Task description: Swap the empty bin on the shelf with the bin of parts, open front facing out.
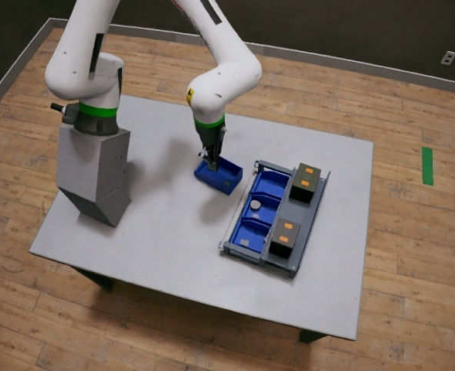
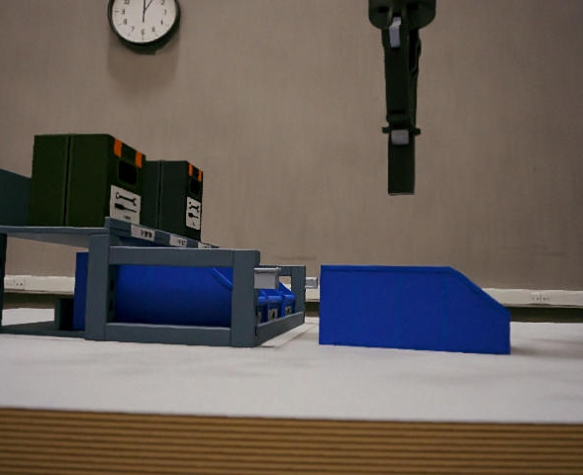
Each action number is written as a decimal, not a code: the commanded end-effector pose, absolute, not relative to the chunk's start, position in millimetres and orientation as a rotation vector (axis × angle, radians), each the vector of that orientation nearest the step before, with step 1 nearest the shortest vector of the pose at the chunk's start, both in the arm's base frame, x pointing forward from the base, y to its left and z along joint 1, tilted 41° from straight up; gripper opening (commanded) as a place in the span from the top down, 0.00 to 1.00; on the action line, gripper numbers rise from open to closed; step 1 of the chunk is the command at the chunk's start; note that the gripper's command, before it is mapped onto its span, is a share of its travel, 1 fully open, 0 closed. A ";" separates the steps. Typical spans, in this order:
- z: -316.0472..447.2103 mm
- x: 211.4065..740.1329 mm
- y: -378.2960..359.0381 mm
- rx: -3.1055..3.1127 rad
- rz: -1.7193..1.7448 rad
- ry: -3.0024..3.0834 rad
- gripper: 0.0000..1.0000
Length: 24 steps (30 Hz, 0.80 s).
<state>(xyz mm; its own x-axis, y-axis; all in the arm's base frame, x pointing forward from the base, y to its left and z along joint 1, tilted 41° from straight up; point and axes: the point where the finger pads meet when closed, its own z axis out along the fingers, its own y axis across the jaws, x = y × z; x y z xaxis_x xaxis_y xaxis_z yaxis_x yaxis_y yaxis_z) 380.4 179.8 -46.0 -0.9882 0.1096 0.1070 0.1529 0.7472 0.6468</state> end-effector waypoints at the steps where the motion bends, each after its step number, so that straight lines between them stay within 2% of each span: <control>1: -45.6 364.3 181.0 -0.246 -1.068 -2.875 0.90; 24: -45.8 361.0 181.2 -0.251 -1.067 -2.874 0.90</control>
